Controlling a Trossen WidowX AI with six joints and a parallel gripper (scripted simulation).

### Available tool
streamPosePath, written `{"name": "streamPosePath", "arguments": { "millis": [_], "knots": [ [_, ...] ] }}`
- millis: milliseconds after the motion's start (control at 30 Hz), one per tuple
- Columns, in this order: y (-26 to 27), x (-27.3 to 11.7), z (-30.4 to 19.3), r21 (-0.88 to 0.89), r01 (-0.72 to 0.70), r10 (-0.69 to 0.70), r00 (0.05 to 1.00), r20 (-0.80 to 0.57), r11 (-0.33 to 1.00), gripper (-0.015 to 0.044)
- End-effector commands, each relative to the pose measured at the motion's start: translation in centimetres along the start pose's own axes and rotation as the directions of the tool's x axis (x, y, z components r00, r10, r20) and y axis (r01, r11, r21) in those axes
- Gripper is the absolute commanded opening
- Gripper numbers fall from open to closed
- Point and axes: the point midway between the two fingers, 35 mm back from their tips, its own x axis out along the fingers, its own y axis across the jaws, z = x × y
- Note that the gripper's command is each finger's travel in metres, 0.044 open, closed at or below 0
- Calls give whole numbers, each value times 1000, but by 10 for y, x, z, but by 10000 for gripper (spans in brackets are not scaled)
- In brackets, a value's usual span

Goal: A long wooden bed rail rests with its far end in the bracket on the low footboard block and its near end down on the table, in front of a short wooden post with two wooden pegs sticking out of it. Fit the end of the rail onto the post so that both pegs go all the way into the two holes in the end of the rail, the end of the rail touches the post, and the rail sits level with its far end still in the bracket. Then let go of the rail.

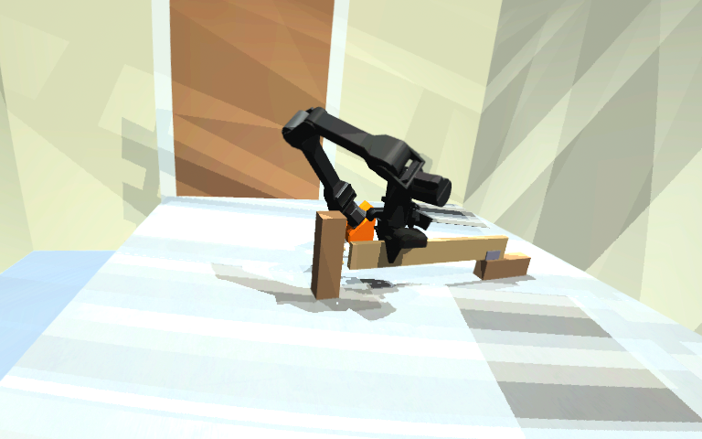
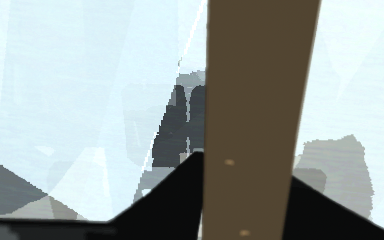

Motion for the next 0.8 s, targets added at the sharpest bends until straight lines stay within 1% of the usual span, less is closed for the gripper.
{"name": "streamPosePath", "arguments": {
  "millis": [0,767],
  "knots": [
    [0,-2,-2,-3,7,-7,1000,1,1000,0],
    [0,-3,-9,-3,7,-7,1000,1,1000,0]
  ]
}}
